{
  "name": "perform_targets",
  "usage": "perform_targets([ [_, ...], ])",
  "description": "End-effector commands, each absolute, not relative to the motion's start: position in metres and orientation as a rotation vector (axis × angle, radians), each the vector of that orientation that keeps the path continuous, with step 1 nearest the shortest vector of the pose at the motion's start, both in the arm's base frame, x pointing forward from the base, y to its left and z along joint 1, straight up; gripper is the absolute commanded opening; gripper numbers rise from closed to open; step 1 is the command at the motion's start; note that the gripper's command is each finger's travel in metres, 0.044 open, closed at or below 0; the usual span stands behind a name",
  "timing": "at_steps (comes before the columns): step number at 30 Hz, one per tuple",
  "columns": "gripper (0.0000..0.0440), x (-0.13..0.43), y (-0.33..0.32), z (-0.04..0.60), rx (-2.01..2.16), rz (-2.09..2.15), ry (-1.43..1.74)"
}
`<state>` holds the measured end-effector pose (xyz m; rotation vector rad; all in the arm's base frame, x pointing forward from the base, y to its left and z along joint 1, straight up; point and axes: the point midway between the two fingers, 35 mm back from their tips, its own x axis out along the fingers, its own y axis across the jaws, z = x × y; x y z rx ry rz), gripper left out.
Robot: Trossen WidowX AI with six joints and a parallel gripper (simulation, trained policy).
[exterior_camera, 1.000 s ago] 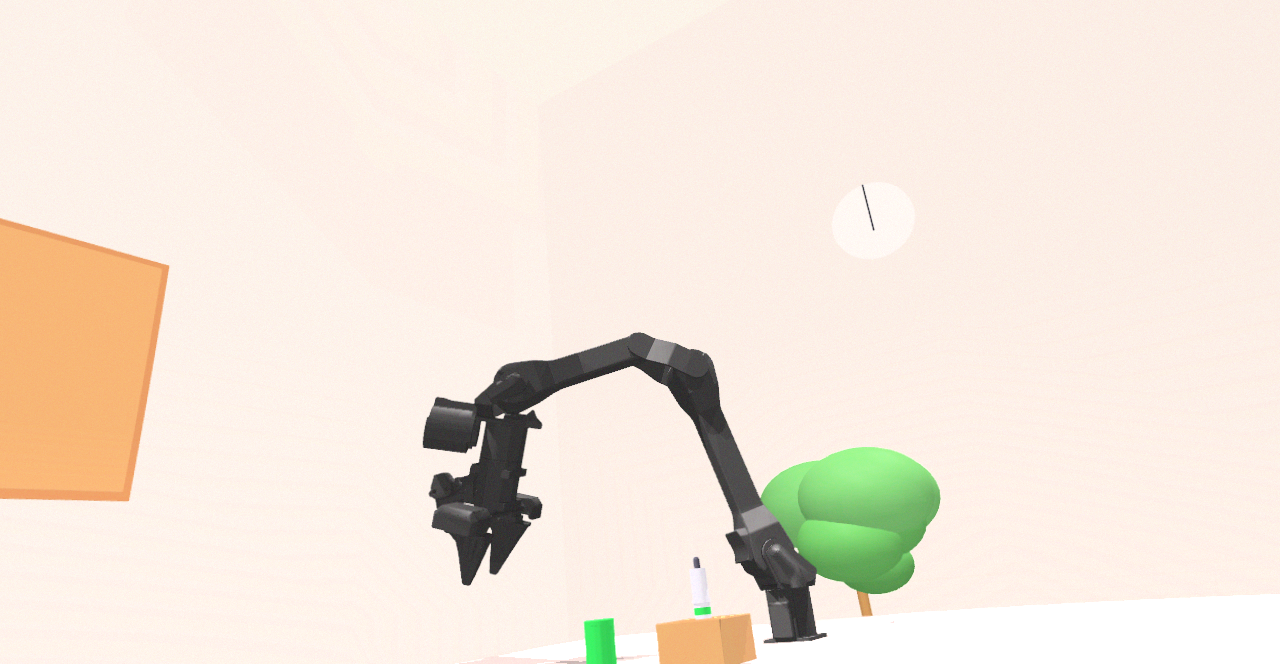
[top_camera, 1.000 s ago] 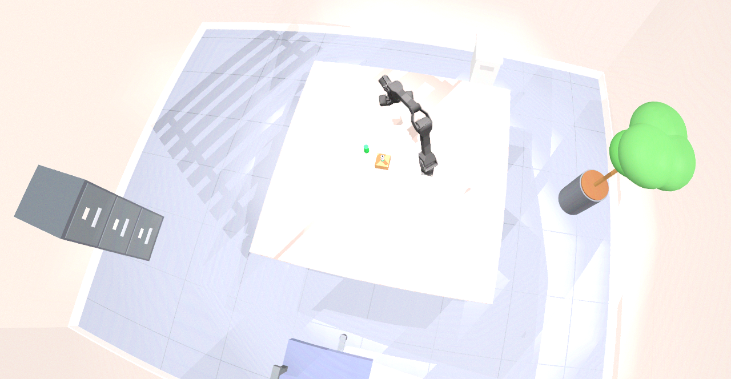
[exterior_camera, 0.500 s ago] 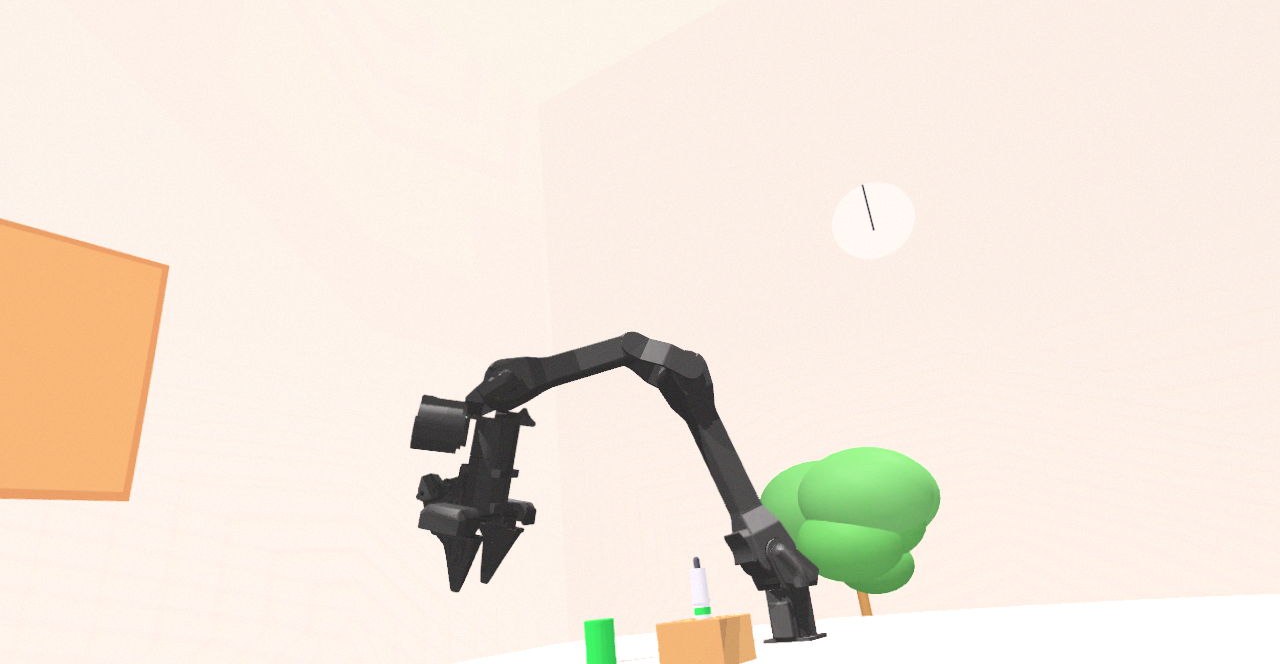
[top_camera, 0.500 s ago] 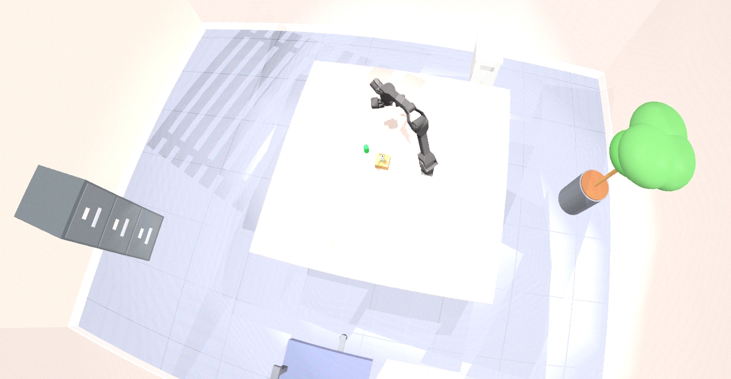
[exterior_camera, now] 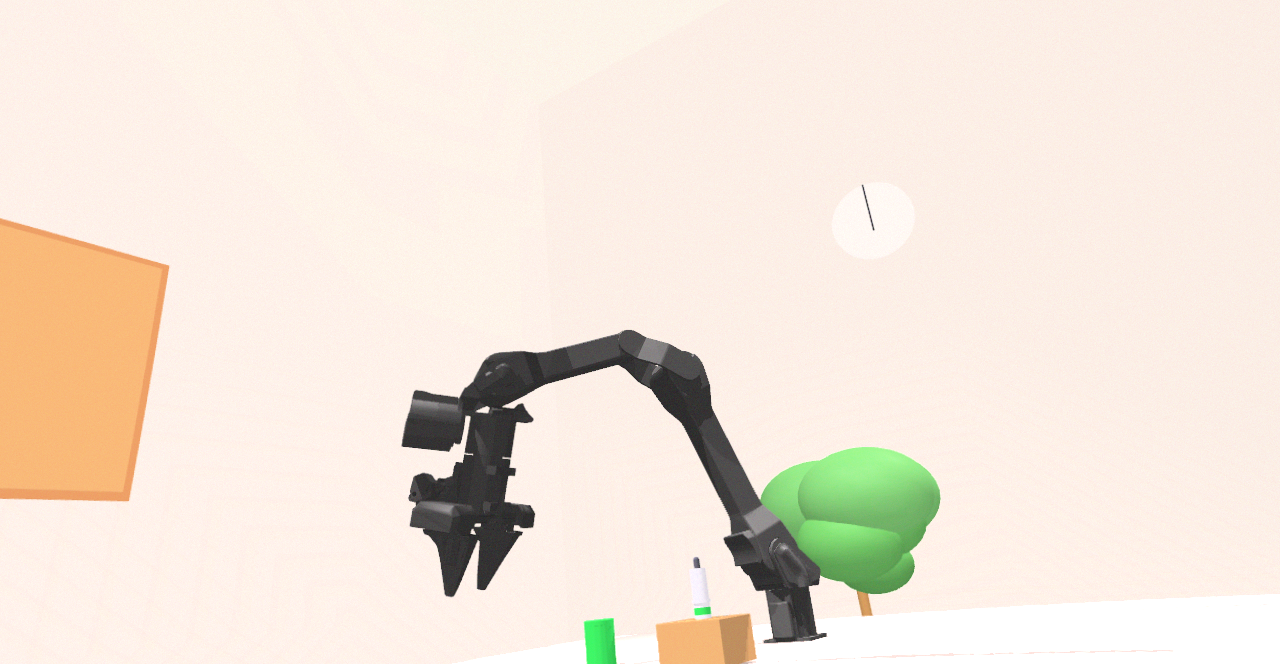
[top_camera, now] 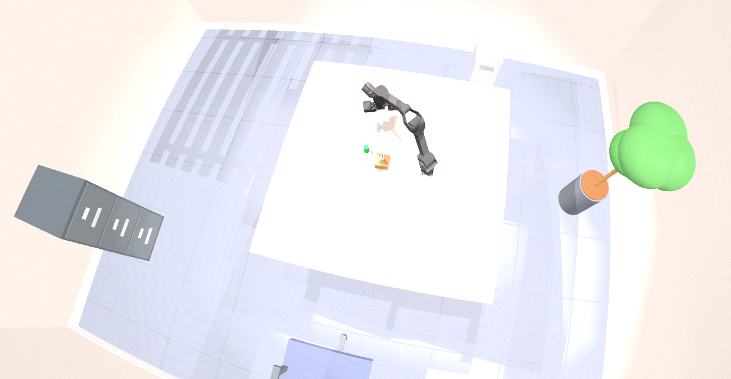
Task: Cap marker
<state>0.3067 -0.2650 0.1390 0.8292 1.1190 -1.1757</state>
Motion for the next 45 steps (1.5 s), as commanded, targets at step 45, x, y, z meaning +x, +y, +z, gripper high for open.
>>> perform_targets([
  [45,0.0306,0.372,-0.127,0.118,0.945,-0.979,1.328],
])
